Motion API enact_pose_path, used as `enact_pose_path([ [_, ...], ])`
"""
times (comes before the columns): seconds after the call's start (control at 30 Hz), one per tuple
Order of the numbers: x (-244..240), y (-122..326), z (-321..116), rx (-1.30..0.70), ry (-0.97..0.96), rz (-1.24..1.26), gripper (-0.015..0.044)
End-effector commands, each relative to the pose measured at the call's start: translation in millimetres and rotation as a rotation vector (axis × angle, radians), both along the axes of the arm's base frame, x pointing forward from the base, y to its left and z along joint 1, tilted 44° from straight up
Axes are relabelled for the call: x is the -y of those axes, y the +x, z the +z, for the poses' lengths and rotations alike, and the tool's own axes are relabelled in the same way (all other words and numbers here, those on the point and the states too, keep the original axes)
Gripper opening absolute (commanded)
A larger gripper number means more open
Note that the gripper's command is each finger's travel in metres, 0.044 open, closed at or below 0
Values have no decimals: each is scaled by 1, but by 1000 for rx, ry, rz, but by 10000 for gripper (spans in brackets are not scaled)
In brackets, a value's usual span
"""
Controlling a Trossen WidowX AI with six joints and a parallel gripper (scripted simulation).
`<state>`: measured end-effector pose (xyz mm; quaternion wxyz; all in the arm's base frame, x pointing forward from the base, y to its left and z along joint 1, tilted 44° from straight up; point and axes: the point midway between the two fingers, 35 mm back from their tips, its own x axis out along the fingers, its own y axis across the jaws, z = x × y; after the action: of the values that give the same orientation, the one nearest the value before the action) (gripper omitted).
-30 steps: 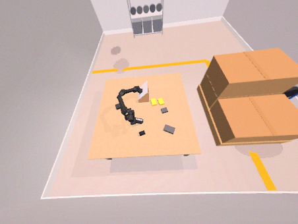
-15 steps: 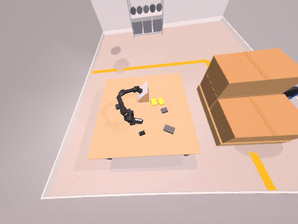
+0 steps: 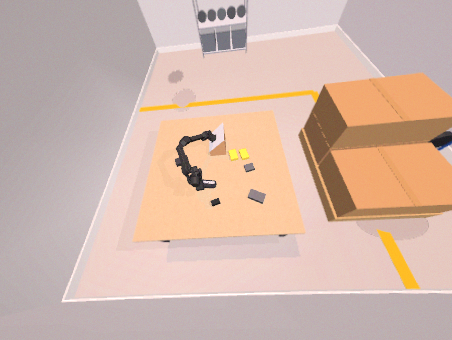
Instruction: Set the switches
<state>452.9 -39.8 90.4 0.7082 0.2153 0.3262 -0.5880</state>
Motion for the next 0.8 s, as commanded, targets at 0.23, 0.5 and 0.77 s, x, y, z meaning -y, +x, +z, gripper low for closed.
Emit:
enact_pose_path([
  [0.23, 8, 0, -5, -14, 6, 4, 338],
  [0.5, 14, 1, -6, -14, 6, 4, 338],
  [0.77, 20, 2, -7, -14, 5, 4, 338],
])
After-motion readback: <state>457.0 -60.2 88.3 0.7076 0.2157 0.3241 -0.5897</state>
